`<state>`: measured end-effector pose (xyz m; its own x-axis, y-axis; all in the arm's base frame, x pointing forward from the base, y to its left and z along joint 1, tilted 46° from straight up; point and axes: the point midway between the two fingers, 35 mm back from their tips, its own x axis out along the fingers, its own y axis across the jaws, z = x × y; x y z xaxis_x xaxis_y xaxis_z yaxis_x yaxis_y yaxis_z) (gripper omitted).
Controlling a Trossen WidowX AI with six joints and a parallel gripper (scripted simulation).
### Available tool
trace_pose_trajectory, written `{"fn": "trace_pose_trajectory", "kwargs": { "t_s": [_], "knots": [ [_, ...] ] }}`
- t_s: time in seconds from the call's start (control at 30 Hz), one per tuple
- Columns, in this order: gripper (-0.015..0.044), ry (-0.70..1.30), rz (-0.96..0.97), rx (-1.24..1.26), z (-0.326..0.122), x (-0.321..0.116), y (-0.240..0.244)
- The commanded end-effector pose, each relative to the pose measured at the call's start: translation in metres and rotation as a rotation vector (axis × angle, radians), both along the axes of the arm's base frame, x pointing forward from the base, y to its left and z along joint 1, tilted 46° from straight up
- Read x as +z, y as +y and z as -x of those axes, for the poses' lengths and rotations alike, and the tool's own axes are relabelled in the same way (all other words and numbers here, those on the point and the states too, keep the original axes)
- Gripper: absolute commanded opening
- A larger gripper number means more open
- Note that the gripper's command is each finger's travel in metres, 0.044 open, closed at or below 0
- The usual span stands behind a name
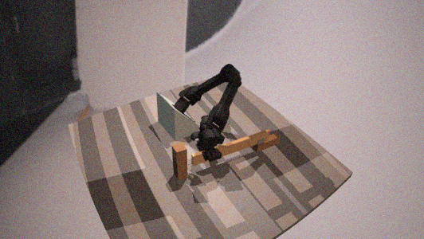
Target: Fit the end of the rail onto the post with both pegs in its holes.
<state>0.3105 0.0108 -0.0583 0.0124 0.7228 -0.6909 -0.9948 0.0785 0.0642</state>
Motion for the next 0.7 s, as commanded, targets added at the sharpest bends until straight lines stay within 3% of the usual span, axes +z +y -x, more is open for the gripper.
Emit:
{"fn": "trace_pose_trajectory", "kwargs": {
  "t_s": [0.0, 0.67],
  "knots": [
    [0.0000, -0.005, 0.005, -0.007, -0.0006, -0.0008, -0.0047],
    [0.0000, -0.005, 0.005, -0.007, 0.0000, -0.0049, -0.0087]
  ]
}}
